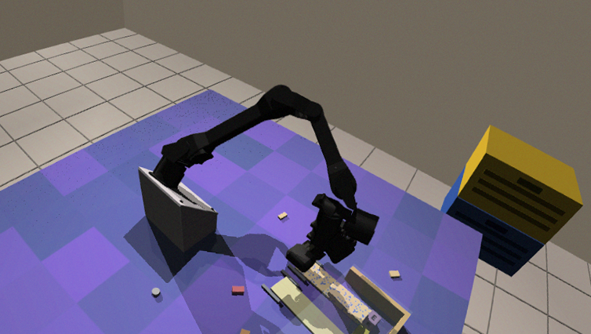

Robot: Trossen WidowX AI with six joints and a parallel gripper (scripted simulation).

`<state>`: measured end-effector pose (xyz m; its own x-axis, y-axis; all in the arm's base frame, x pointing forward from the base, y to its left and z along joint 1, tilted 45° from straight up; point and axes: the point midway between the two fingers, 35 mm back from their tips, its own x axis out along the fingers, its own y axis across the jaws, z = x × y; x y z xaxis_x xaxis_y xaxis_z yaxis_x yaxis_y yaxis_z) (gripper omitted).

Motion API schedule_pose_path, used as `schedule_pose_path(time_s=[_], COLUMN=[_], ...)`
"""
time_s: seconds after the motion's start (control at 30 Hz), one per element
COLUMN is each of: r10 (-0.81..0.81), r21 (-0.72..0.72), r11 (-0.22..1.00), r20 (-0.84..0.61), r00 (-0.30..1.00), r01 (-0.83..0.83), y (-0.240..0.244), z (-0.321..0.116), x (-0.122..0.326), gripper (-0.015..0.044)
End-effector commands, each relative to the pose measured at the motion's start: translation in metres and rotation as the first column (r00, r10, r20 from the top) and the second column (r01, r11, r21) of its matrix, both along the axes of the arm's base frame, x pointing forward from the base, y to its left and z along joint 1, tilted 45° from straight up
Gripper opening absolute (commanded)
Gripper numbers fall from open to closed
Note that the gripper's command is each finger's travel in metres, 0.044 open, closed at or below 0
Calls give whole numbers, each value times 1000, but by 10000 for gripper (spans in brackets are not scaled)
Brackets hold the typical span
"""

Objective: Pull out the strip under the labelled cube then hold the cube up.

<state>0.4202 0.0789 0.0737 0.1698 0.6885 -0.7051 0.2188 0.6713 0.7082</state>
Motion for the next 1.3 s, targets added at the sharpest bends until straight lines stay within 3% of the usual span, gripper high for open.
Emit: schedule_pose_path(time_s=[0.0, 1.27], r10=[-4, -4], r21=[-3, 1], r11=[1000, 1000], r20=[-9, -9], r00=[1000, 1000], r01=[4, 4], y=[5, 27], z=[-8, -26], x=[1, 5], gripper=[0, 0])
